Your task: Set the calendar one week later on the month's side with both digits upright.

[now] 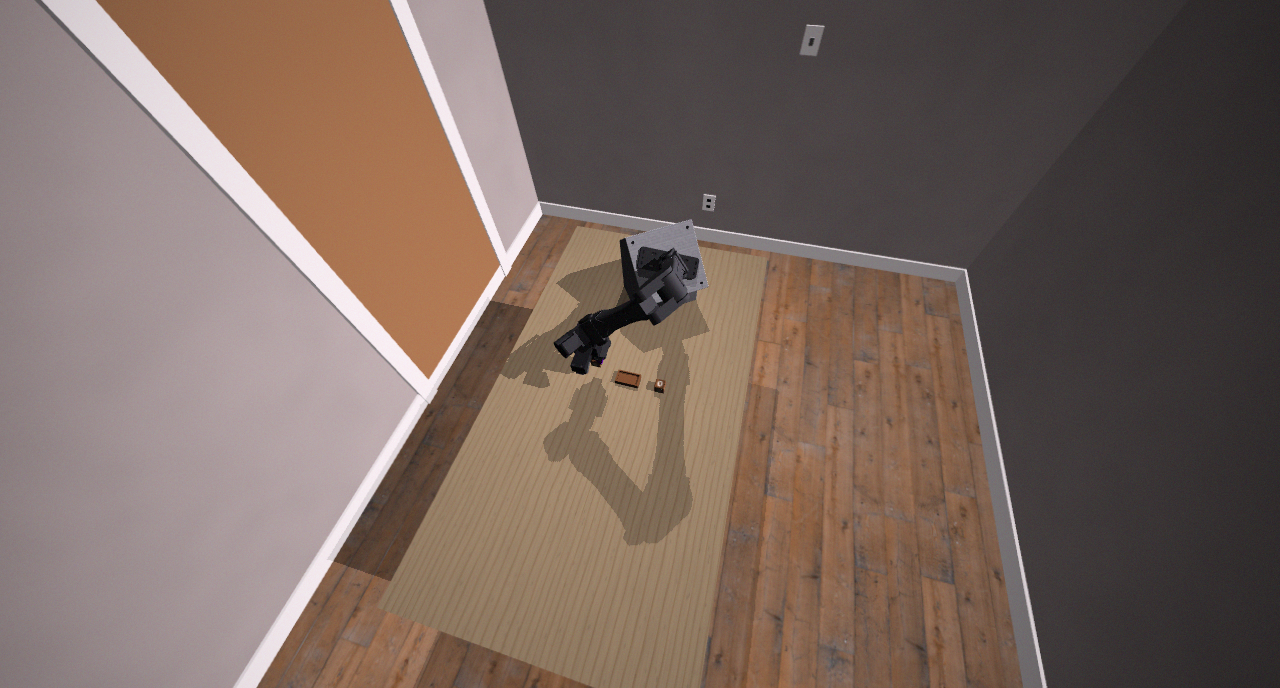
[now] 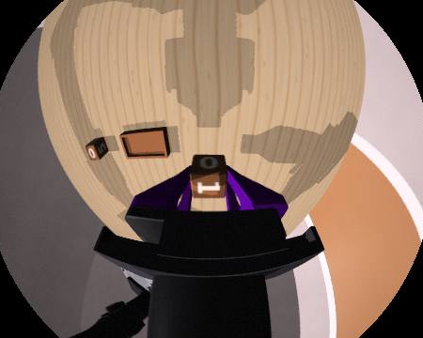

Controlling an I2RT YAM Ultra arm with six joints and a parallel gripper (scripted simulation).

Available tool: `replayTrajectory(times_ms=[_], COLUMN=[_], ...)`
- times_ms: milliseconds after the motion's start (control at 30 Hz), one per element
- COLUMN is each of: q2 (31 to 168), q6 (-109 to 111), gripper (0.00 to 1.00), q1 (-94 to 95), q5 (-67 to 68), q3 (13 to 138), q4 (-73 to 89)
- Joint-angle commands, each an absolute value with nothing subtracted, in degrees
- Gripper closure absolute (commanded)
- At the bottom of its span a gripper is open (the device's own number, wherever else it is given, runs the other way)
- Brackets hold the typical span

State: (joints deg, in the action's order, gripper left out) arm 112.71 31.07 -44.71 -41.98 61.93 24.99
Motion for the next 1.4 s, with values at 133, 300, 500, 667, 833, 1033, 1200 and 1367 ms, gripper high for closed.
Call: replayTrajectory(times_ms=[133,300,500,667,833,1033,1200,1367], q2=[115.0,118.1,120.4,120.7,120.7,120.7,120.7,120.7], q6=[26.7,23.8,21.9,21.7,21.7,21.7,21.7,21.7], gripper=[0.73,0.73,0.73,0.73,0.73,0.73,0.73,0.73], q1=[-43.2,-40.9,-39.3,-39.1,-39.1,-39.1,-39.1,-39.1], q5=[-41.2,-40.4,-39.9,-39.8,-39.8,-39.8,-39.8,-39.8], q3=[61.7,61.7,61.9,62.0,62.0,62.0,62.0,62.0], q4=[17.5,12.4,9.2,8.8,8.8,8.8,8.8,8.8])
